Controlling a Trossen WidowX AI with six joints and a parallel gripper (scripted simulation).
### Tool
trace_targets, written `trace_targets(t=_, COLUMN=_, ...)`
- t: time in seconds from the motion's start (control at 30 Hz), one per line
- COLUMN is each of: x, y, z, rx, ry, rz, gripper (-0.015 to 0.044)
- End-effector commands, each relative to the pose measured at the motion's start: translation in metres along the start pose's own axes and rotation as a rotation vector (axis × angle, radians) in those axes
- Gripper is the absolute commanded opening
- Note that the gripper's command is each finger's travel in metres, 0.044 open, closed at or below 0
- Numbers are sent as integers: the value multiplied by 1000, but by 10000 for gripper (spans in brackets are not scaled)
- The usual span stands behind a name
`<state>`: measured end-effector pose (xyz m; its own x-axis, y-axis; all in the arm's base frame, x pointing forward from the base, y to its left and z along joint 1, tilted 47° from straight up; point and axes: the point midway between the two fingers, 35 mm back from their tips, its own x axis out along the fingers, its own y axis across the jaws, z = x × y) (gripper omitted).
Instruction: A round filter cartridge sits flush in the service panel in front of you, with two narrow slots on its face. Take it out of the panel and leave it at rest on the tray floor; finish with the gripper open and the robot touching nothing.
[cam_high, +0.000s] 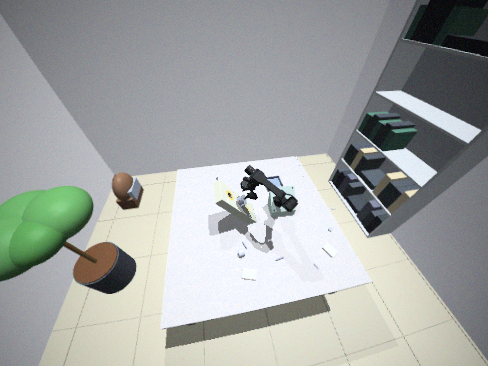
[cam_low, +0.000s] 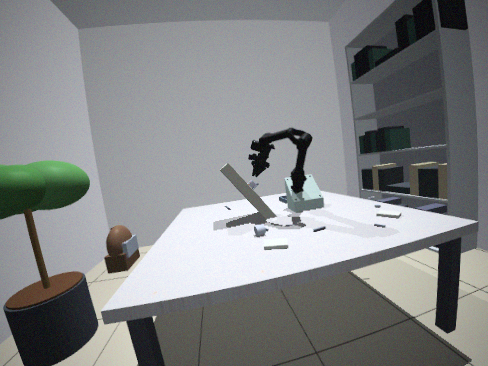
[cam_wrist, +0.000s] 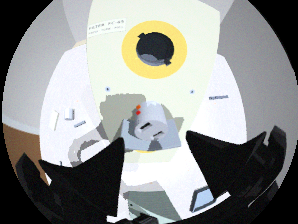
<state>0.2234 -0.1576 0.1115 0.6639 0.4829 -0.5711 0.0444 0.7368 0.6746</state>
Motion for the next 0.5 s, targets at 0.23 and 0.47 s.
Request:
trace_targets(t=0.23, x=16, y=-1, z=-6, rx=97, ry=27, rz=1, gripper=305)
trace_targets(t=0.47, x=27, y=-1, z=-6, rx=97, ry=26, rz=0, gripper=305)
